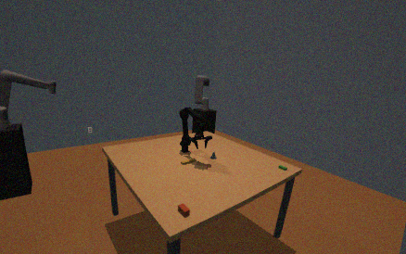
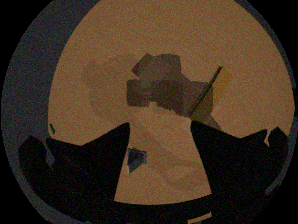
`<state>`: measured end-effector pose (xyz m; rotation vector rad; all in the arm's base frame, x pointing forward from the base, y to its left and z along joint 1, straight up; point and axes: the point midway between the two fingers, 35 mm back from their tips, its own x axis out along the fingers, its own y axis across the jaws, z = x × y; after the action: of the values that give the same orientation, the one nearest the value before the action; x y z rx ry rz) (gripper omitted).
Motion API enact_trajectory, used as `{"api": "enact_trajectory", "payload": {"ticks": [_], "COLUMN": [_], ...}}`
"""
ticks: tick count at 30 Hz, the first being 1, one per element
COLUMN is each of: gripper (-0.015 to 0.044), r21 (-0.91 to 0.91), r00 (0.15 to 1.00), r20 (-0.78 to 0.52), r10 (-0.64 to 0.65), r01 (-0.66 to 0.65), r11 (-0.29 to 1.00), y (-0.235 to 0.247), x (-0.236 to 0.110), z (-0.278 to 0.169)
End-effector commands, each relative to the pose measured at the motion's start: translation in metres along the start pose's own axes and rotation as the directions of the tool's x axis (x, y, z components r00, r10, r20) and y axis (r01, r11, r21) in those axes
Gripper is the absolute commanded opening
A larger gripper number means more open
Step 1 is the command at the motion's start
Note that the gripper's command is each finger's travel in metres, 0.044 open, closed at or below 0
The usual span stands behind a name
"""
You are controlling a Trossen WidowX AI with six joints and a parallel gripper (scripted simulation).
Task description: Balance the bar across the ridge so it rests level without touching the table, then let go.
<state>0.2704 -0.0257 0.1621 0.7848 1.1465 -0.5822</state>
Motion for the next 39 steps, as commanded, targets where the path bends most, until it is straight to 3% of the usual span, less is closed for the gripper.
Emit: {"api": "enact_trajectory", "payload": {"ticks": [1,14,22,31,39], "gripper": [0.0315,0.0315,0.0315,0.0315,0.0315], "r21": [0.15,0.53,0.535,0.535,0.535], "r00": [0.996,0.956,0.955,0.955,0.955], "r20": [-0.04,-0.181,-0.184,-0.184,-0.184], "r10": [-0.078,-0.231,-0.232,-0.232,-0.232], "r01": [0.084,0.293,0.295,0.295,0.295], "r11": [0.985,0.796,0.792,0.792,0.792], "y": [-0.022,-0.08,-0.081,-0.091,-0.092], "x": [0.011,0.029,0.03,0.071,0.073], "z": [0.005,0.009,0.009,0.001,0.001]}}
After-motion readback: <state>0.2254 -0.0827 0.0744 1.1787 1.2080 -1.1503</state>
